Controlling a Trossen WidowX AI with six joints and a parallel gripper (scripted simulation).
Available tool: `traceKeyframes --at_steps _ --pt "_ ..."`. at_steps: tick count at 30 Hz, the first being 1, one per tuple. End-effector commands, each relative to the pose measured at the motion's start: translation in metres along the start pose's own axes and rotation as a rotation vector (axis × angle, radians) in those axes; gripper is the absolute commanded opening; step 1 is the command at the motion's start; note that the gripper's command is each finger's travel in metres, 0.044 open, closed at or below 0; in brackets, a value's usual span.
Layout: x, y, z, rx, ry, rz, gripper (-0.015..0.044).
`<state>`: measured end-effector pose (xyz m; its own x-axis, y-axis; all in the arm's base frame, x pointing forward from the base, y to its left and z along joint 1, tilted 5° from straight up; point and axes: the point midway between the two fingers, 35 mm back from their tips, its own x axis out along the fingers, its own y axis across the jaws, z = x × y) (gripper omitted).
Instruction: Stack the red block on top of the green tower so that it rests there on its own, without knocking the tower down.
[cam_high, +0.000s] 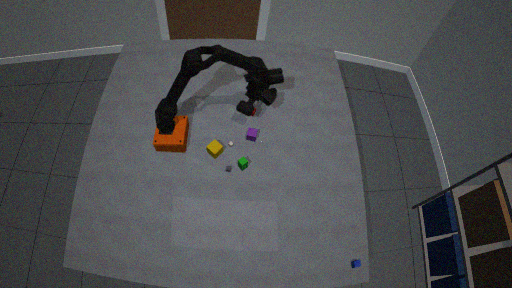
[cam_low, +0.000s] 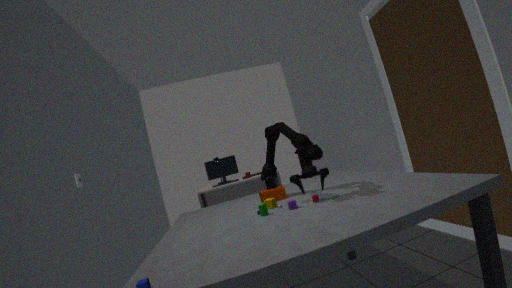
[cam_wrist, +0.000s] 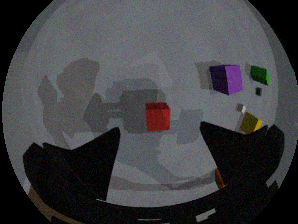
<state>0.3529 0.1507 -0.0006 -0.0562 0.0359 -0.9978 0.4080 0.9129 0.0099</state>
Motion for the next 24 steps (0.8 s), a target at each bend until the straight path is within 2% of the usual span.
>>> traceKeyframes --at_steps 1,24 --pt "0.003 0.001 0.001 0.006 -0.009 0.002 0.044" --pt "0.036 0.001 0.001 0.006 -0.008 0.003 0.044"
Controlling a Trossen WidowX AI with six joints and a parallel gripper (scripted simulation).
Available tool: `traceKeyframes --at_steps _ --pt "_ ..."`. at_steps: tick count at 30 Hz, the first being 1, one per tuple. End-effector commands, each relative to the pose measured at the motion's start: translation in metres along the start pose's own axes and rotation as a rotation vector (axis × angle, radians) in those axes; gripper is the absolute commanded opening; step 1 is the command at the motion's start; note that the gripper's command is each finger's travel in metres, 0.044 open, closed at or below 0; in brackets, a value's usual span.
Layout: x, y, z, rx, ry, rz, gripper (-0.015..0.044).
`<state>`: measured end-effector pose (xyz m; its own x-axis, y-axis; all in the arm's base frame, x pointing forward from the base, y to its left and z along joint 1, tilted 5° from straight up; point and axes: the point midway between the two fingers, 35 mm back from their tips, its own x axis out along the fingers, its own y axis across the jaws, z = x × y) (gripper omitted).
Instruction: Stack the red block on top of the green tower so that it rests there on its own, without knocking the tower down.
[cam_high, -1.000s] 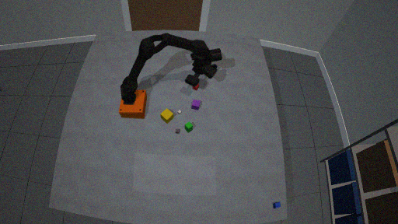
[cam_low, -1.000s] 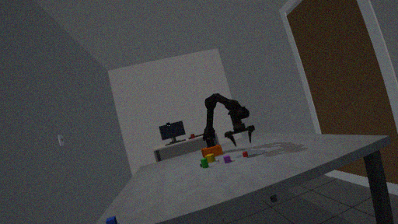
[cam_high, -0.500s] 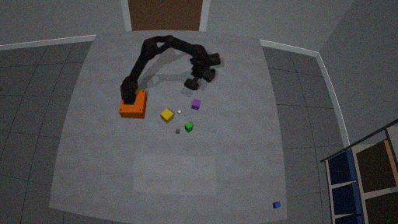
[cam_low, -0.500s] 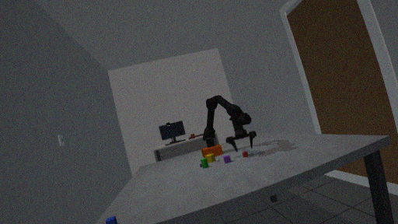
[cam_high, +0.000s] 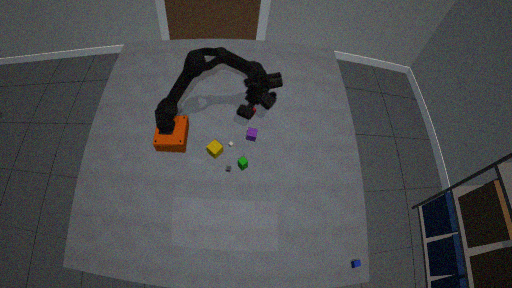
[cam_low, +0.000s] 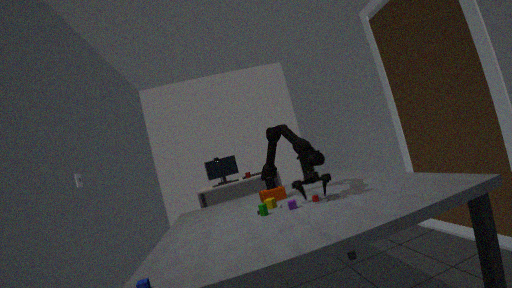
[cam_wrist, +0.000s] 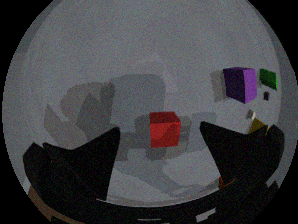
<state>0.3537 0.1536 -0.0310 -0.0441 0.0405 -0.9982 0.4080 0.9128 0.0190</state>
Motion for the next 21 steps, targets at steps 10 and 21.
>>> traceKeyframes --at_steps 10,21 --pt "0.0069 -0.0016 -0.0007 0.006 0.001 -0.007 0.044" --pt "0.0064 -0.0016 -0.0007 0.006 0.001 -0.007 0.0282"
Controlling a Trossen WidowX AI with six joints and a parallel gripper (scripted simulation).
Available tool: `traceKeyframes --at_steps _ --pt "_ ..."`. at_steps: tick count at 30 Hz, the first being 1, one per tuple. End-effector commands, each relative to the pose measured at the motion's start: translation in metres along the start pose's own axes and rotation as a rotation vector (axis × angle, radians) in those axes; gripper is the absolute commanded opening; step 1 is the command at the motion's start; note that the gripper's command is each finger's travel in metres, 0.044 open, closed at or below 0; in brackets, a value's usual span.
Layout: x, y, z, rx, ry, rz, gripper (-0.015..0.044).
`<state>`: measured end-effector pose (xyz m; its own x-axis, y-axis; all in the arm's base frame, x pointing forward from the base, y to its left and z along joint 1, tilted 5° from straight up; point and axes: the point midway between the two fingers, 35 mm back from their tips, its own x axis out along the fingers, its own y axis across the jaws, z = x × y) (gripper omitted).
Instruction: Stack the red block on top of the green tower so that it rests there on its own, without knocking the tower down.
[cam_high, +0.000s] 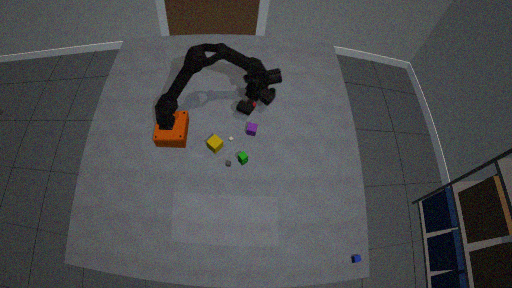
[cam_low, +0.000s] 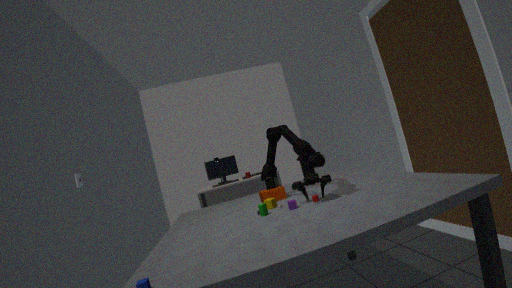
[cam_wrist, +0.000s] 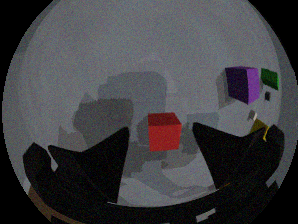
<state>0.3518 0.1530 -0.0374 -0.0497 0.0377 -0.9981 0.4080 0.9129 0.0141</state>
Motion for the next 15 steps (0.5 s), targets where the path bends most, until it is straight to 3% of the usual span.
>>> traceKeyframes --at_steps 1,6,15 --pt "0.0 -0.0002 0.0004 0.006 -0.003 -0.002 0.0256" --pt "0.0 -0.0002 0.0004 0.006 -0.003 -0.002 0.0125" --pt "0.0 -0.0002 0.0004 0.006 -0.003 -0.002 0.0065"
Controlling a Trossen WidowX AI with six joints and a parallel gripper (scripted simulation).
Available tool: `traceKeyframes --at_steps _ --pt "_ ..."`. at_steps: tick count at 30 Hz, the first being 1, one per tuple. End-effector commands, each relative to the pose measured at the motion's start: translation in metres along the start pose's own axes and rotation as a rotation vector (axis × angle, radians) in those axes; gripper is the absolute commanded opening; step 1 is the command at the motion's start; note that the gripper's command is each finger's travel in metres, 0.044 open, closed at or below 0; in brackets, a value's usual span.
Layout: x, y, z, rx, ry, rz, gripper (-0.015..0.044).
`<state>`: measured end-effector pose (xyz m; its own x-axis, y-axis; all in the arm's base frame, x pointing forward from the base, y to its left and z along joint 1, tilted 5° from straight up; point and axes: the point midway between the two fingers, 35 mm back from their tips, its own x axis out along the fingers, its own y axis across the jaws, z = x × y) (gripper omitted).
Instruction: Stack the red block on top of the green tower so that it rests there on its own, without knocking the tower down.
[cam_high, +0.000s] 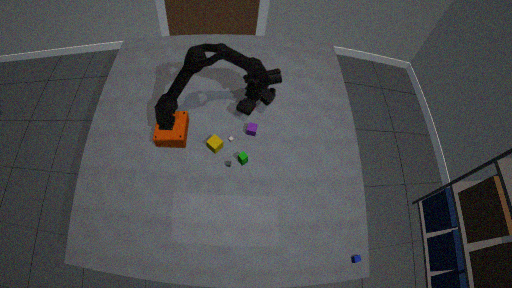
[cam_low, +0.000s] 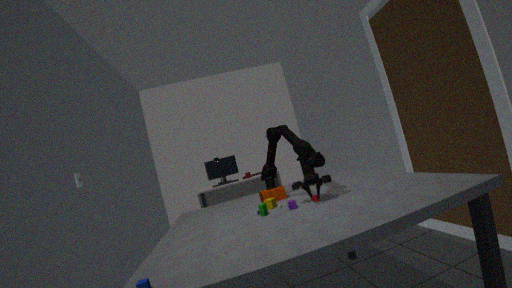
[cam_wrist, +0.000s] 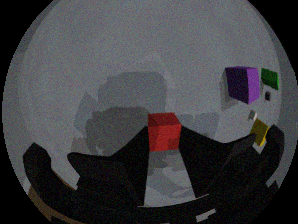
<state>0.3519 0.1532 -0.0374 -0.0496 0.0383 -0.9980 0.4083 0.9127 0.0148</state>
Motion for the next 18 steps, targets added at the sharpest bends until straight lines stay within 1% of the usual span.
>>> traceKeyframes --at_steps 1,2,3,18 --pt "-0.001 0.0 0.0 0.006 -0.003 -0.002 0.0039" --pt "-0.004 0.0 0.0 0.006 -0.003 -0.002 0.0012" --pt "-0.007 0.0 0.001 0.006 -0.003 -0.002 0.0" --pt "-0.09 0.001 0.0 0.006 -0.004 -0.002 0.0"
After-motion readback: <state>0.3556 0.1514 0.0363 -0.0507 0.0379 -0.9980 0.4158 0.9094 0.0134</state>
